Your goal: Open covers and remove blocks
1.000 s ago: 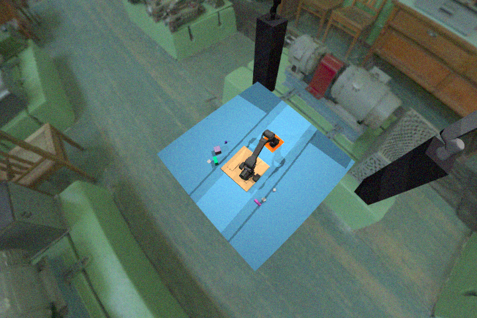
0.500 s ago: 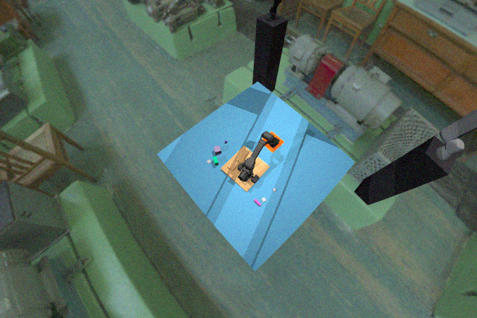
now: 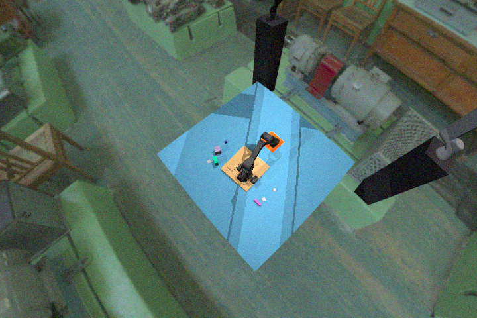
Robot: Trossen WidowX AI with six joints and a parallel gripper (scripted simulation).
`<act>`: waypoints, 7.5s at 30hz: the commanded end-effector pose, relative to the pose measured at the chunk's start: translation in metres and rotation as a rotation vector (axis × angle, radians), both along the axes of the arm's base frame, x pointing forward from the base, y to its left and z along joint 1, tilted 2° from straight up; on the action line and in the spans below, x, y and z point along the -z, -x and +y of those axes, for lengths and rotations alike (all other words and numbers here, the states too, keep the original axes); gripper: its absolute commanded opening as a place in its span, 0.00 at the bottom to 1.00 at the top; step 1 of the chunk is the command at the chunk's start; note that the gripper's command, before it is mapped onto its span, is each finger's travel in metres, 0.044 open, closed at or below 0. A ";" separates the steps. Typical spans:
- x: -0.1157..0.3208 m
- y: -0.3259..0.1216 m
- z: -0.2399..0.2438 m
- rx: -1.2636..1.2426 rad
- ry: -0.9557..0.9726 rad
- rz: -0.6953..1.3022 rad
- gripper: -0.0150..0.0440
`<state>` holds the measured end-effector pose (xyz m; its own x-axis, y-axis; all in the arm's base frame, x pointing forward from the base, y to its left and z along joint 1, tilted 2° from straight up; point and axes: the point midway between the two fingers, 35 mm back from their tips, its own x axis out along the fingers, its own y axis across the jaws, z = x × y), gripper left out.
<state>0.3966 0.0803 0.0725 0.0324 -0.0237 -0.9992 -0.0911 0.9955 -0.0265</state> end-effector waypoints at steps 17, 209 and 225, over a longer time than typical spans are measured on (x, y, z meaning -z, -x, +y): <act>-0.028 -0.006 0.001 -0.003 0.002 -0.008 0.25; 0.014 0.156 -0.052 -1.573 0.051 0.048 0.25; 0.015 0.159 -0.036 -1.573 0.049 0.047 0.25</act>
